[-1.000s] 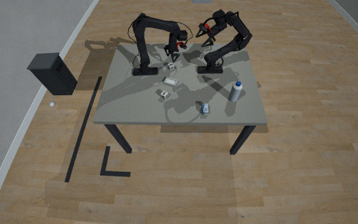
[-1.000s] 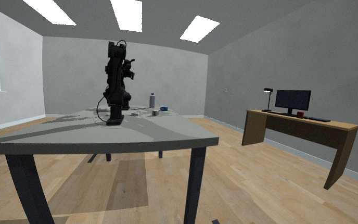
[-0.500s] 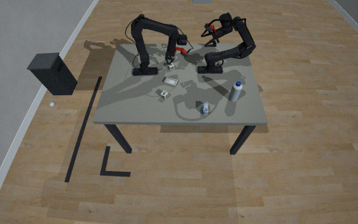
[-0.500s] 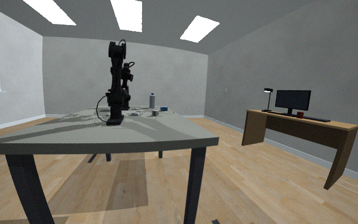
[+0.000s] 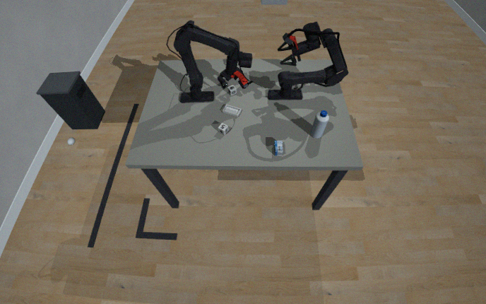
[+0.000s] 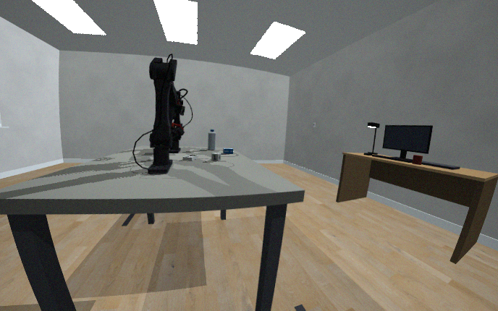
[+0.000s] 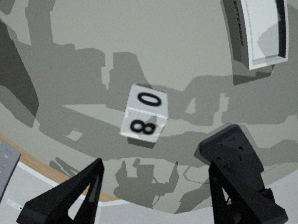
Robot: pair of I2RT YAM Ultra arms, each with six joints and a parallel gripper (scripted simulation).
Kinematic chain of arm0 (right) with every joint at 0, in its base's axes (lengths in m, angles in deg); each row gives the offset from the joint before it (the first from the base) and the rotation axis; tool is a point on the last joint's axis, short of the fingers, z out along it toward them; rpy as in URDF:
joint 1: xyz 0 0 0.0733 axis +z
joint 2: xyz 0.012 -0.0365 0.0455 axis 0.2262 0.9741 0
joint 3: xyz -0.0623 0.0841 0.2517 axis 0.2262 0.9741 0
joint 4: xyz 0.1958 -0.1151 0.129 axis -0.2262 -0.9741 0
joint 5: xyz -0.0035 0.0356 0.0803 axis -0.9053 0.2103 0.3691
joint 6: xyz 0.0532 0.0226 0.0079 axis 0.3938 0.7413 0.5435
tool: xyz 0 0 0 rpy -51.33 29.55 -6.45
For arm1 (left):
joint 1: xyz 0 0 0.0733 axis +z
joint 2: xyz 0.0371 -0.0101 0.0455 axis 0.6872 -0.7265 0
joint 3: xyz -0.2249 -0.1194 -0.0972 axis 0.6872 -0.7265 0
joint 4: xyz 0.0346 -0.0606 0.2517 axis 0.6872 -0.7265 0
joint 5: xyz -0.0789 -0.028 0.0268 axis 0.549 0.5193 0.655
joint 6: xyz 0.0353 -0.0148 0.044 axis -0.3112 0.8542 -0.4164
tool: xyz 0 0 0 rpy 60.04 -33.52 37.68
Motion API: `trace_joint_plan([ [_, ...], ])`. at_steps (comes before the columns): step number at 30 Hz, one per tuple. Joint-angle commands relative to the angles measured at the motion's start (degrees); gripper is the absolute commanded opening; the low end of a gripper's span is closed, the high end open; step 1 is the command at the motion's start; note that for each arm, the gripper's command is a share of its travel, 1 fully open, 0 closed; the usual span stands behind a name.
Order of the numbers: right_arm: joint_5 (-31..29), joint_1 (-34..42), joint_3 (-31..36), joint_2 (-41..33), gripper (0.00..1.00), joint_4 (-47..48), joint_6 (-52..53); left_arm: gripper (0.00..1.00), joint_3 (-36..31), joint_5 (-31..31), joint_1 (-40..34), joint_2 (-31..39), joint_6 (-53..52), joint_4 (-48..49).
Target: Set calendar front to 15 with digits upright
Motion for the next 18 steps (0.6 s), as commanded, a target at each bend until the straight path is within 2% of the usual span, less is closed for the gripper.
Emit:
trace_joint_plan([
  [1, 3.04, -2.04, 1.55, -2.01, 1.0, 1.62, 10.63, 1.0, -0.72, -0.25, -1.35, 1.95, 0.34, -1.28],
  [11, 7.74, -7.01, 4.23, -4.09, 1.0, 2.06, 27.54, 1.0, -0.85, -0.18, -2.7, 3.43, 0.32, -1.63],
  [15, 11.86, -12.37, 3.32, -6.66, 1.0, -0.87, 32.77, 1.0, -0.9, -0.18, -2.74, 3.49, 0.32, -1.48],
  [18, 11.19, -15.95, 2.13, -8.47, 1.0, -2.15, 37.61, 1.0, -0.9, -0.18, -2.73, 3.49, 0.32, -1.48],
])
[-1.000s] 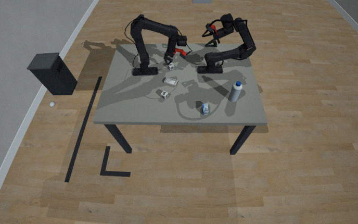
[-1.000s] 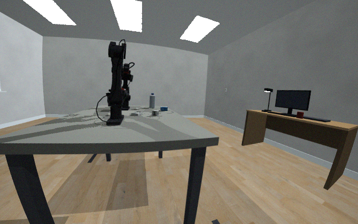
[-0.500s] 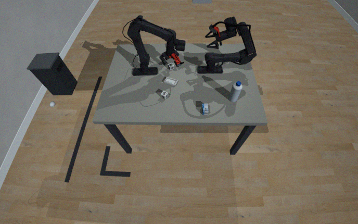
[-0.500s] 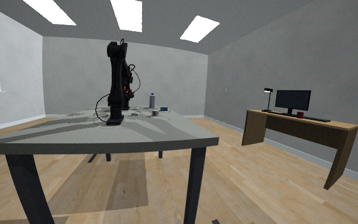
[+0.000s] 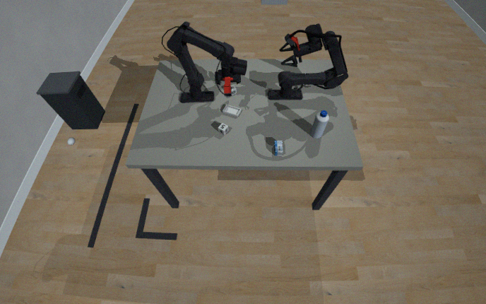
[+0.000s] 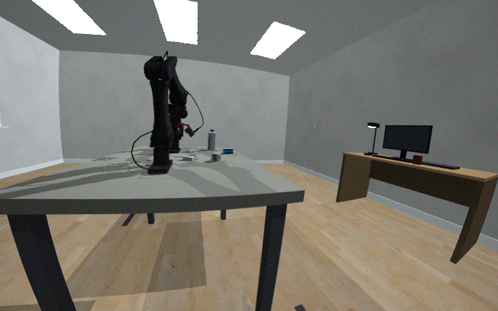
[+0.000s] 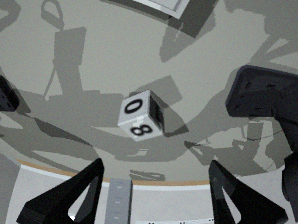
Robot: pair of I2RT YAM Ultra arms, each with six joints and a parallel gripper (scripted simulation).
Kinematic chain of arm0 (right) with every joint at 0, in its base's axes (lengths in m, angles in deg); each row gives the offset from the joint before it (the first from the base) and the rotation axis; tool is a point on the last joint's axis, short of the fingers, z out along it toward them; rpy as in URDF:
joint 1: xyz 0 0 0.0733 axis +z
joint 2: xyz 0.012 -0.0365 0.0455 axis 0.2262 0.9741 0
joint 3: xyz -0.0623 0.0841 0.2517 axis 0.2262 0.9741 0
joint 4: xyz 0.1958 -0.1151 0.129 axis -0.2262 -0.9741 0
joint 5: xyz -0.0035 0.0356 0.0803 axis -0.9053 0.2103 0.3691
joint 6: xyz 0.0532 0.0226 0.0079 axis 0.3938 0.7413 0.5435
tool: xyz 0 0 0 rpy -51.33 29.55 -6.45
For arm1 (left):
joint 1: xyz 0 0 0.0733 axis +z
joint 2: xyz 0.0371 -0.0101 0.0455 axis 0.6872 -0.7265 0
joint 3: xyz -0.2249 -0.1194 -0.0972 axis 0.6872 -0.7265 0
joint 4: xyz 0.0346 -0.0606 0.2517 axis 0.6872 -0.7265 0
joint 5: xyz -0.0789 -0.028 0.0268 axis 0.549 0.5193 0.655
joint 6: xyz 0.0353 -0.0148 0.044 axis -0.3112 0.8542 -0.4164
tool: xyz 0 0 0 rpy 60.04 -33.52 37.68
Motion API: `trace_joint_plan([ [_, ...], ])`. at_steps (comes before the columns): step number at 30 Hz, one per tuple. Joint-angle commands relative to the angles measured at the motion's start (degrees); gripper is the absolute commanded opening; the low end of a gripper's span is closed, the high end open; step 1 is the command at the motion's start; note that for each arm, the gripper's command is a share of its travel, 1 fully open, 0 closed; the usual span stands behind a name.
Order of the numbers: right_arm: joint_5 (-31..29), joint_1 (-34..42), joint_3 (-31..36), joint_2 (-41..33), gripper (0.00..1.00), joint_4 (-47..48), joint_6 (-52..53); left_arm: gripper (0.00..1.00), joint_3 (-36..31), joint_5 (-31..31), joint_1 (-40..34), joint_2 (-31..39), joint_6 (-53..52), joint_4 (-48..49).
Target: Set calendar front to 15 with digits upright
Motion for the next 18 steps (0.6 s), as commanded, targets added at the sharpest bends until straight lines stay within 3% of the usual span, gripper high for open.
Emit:
trace_joint_plan([
  [1, 1.24, -2.8, -1.8, -2.48, 1.0, -2.91, 8.82, 1.0, -0.62, -0.18, -0.5, 0.93, 0.32, -0.38],
  [18, 2.15, -4.19, -1.13, -3.25, 1.0, -1.83, 12.12, 1.0, -0.62, -0.18, -0.51, 0.93, 0.32, -0.38],
])
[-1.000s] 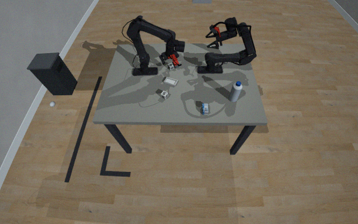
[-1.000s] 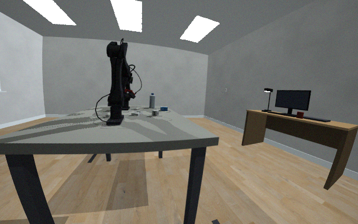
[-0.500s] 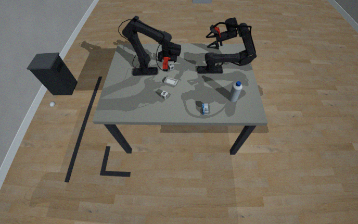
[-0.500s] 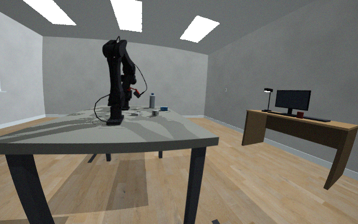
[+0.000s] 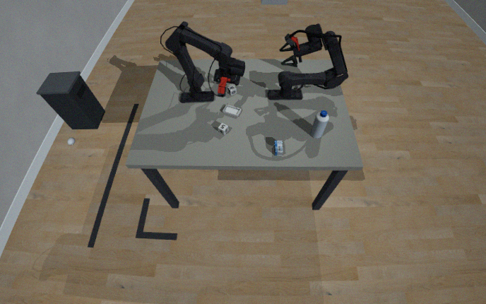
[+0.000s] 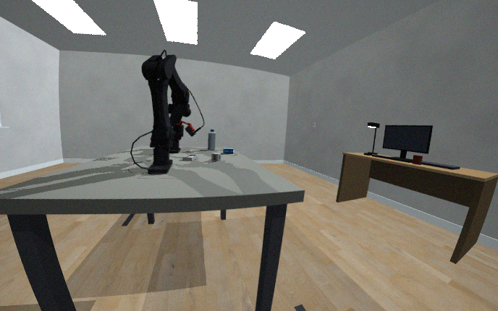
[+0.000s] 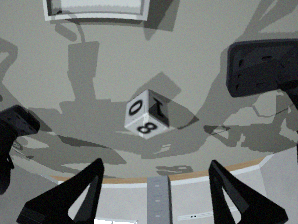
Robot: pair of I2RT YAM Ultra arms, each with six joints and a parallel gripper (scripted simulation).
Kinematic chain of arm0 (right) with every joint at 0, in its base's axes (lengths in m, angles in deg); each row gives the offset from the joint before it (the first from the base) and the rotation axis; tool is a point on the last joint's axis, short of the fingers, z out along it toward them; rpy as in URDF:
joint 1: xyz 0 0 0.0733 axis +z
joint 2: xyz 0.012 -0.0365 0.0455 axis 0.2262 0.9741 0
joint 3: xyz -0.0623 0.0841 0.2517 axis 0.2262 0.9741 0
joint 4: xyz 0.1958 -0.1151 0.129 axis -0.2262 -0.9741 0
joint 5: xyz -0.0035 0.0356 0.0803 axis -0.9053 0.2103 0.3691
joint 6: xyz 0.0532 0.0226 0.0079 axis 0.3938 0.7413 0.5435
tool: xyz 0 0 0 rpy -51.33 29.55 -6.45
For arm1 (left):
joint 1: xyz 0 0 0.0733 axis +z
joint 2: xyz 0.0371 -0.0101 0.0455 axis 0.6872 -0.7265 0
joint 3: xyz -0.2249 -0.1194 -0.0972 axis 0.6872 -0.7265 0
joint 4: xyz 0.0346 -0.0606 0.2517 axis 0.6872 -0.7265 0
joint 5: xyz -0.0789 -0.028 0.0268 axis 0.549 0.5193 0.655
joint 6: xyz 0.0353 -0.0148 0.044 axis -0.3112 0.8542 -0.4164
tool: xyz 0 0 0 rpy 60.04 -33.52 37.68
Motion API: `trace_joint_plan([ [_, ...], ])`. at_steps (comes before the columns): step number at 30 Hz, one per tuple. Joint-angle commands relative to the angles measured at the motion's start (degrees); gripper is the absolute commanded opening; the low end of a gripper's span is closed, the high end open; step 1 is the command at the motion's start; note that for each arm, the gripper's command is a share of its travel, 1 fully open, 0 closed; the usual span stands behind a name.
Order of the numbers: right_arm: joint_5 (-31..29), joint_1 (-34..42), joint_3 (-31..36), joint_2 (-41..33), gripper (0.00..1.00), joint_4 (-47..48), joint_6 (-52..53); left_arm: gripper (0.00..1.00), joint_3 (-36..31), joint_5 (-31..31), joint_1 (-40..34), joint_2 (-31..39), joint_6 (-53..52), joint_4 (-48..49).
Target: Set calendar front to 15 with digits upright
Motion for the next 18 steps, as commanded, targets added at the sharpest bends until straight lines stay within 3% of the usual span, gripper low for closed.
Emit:
trace_joint_plan([
  [1, 0.07, -0.12, -0.87, -1.35, 1.0, -0.8, 0.89, 1.0, -0.62, -0.18, -0.51, 0.93, 0.32, -0.38],
  [2, 0.07, -0.12, -0.87, -1.35, 1.0, -0.8, 0.89, 1.0, -0.62, -0.18, -0.51, 0.93, 0.32, -0.38],
  [5, -0.19, -1.02, -1.9, -0.34, 0.66, -1.73, -1.77, 1.0, -0.72, -0.69, 0.02, 0.9, 0.76, 2.35],
  [11, -0.96, -6.05, -4.67, 3.63, 0.64, -2.2, -8.02, 1.0, -3.21, -1.23, 3.67, -0.21, 0.89, 8.99],
  [18, -1.66, -25.95, -15.22, 17.1, 0.64, -2.88, -21.78, 1.0, -14.81, -3.47, 16.84, -2.44, 1.61, 22.15],
])
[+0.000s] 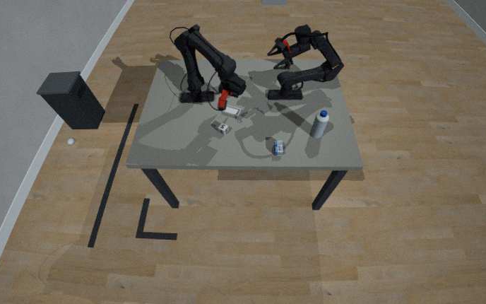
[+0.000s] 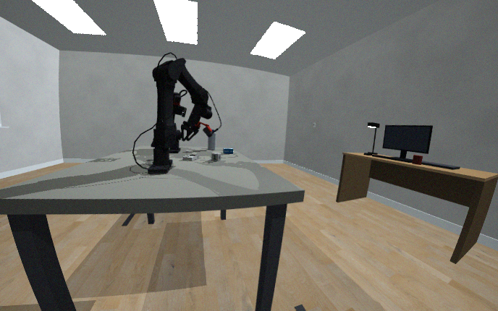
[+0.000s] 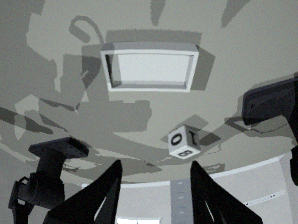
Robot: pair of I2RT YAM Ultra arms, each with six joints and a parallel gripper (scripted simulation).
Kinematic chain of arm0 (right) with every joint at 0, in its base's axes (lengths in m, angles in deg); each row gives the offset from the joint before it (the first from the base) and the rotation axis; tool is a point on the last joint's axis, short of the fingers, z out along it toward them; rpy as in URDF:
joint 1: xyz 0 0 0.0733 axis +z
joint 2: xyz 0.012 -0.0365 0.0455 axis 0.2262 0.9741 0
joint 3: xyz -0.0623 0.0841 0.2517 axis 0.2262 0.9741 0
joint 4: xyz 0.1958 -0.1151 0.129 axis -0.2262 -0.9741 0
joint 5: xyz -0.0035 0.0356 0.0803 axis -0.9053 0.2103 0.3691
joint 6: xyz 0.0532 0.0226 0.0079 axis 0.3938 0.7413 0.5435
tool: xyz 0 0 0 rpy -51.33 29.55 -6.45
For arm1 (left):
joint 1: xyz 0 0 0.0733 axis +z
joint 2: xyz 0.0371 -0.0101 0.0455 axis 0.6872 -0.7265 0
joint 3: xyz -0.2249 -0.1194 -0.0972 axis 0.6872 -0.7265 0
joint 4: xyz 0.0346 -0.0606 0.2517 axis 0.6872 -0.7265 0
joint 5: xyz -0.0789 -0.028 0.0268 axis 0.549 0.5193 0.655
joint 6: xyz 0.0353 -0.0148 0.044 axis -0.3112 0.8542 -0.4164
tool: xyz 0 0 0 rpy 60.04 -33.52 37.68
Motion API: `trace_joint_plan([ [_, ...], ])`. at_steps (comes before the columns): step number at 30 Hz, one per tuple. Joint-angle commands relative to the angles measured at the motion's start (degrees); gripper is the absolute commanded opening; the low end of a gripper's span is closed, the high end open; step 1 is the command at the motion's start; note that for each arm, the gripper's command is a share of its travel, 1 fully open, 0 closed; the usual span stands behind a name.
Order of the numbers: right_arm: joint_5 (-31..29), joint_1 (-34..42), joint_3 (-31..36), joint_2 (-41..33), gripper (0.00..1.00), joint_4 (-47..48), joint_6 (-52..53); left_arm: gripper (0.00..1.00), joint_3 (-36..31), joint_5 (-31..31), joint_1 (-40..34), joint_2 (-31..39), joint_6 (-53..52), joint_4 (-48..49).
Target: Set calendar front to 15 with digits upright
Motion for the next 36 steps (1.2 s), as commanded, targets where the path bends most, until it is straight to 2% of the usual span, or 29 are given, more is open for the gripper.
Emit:
trace_joint_plan([
  [1, -1.24, -7.79, -5.53, 5.76, 0.64, -1.06, -9.51, 1.0, -4.76, -2.0, 5.02, -2.08, 0.88, 8.63],
  [5, -1.24, -16.9, -11.35, 13.11, 0.64, -1.66, -15.35, 1.0, -9.75, -3.37, 10.34, -3.5, 1.47, 13.97],
  [7, -1.24, -16.9, -11.35, 13.11, 0.64, -1.66, -15.35, 1.0, -9.75, -3.37, 10.34, -3.5, 1.47, 13.97],
  [11, -0.9, -25.22, -16.73, 19.77, 0.64, -2.39, -20.5, 1.0, -13.9, -5.45, 13.78, -4.9, 2.34, 18.09],
  [17, -1.09, -32.09, -21.69, 25.66, 0.64, -3.21, -24.09, 1.0, -16.03, -5.1, 16.94, -6.06, 2.38, 18.92],
  [26, -0.84, -33.09, -23.02, 26.54, 0.64, -3.59, -23.86, 1.0, -15.44, -3.18, 18.93, -6.23, 1.52, 19.16],
  [36, -0.22, -31.52, -19.13, 27.39, 0.64, 1.1, -22.26, 1.0, -15.45, -2.46, 19.69, -6.23, 1.21, 19.18],
])
